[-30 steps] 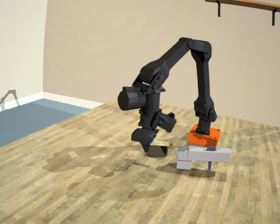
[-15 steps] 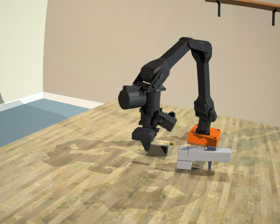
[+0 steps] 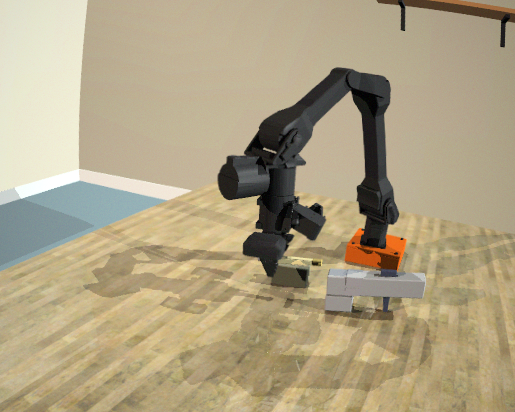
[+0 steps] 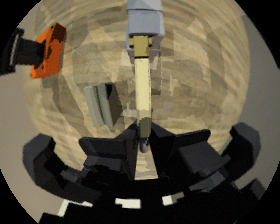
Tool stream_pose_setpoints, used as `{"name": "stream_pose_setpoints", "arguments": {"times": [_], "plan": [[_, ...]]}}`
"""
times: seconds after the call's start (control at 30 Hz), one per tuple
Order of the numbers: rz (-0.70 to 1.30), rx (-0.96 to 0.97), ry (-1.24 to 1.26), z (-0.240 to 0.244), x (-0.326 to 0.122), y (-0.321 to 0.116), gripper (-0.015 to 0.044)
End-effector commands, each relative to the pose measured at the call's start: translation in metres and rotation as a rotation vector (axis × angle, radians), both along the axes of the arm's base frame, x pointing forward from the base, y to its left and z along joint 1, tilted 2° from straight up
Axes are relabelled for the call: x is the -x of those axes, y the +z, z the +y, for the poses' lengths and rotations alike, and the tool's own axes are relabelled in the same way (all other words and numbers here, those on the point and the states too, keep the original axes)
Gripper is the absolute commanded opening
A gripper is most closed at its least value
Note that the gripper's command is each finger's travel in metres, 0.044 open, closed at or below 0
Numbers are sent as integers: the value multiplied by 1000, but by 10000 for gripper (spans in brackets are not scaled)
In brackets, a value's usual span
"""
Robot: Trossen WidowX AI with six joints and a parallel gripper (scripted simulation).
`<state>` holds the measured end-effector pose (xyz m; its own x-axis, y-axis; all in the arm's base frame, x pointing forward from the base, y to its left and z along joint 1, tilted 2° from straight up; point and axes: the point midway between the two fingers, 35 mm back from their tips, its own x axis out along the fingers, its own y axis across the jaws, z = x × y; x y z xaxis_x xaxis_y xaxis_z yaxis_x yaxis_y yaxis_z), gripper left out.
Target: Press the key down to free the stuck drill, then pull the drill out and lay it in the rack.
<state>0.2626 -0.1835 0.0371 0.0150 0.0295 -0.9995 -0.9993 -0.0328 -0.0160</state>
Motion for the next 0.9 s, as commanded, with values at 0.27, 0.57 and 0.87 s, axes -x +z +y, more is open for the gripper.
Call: {"name": "stream_pose_setpoints", "arguments": {"times": [0.27, 0.57, 0.87], "plan": [[-3, 6, -5, -2, -1, 4, 0], [-3, 6, -5, -2, -1, 5, 0], [-3, 6, -5, -2, -1, 5, 0]]}}
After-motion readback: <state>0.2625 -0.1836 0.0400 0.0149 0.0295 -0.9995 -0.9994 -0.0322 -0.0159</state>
